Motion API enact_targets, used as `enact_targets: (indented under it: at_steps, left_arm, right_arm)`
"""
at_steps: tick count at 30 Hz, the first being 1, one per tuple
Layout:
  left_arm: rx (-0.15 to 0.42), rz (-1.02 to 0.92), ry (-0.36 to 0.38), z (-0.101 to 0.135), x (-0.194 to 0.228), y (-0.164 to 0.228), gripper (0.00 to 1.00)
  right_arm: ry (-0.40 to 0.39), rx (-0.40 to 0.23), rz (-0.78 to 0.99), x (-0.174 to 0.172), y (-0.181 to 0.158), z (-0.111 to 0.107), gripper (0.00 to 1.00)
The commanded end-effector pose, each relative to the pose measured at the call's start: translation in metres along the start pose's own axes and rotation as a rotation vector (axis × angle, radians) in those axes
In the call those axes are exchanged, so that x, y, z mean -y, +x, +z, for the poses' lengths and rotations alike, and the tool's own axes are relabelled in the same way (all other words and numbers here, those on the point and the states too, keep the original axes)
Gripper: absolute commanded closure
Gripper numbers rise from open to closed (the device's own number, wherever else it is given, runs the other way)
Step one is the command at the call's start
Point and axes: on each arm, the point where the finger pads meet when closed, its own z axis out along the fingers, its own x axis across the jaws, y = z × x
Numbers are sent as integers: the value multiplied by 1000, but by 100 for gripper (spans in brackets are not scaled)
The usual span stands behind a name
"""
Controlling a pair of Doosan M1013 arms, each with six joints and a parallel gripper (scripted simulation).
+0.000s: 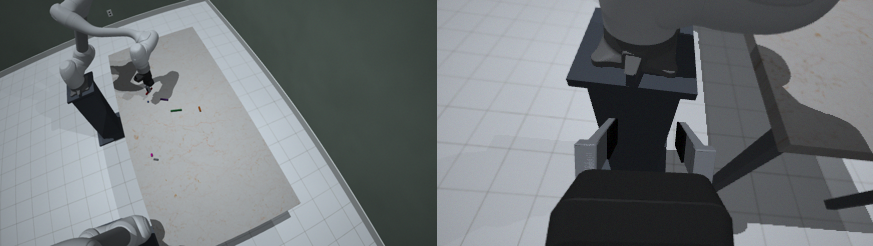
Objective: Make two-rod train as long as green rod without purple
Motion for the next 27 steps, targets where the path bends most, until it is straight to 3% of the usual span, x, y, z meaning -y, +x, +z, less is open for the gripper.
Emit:
enact_targets:
  at_steps: [1, 16, 27]
  left_arm:
    - [2, 0, -1, 9, 0, -1, 76]
    - [2, 0, -1, 58, 0, -1, 76]
    - [2, 0, -1, 64, 0, -1, 76]
  right_arm:
    - [-1, 0, 0, 0, 0, -1, 0]
    - [-1, 0, 0, 0, 0, -1, 0]
    - [-1, 0, 0, 0, 0, -1, 0]
